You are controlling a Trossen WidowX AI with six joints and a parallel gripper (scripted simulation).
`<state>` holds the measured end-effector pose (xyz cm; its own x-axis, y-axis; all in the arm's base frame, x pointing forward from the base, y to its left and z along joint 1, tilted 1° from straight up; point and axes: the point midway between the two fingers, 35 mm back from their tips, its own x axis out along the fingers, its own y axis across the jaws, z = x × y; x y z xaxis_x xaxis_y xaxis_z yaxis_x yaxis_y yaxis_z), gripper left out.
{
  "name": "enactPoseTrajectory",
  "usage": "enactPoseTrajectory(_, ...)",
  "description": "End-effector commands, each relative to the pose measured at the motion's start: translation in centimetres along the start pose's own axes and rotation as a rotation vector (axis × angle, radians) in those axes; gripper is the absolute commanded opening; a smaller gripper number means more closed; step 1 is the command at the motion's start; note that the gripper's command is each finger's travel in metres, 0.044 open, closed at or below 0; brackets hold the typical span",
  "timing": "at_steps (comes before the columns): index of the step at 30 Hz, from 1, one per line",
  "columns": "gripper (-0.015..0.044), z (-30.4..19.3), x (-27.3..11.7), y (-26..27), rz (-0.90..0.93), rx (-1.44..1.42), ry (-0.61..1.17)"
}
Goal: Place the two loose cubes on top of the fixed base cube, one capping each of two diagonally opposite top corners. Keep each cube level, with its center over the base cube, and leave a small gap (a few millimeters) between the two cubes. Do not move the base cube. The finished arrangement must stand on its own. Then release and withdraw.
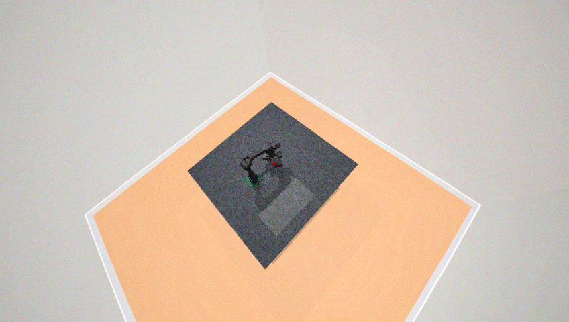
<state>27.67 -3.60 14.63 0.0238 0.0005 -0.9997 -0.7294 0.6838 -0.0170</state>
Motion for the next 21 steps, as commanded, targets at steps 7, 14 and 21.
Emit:
enactPoseTrajectory(7, 0.0265, -0.3, 5.7, 0.2, 0.009, -0.008, 0.007)
enactPoseTrajectory(14, 0.0265, -0.3, 6.9, 0.2, 0.010, -0.008, 0.007)
enactPoseTrajectory(21, 0.0265, -0.3, 7.6, 0.2, 0.010, -0.008, 0.007)
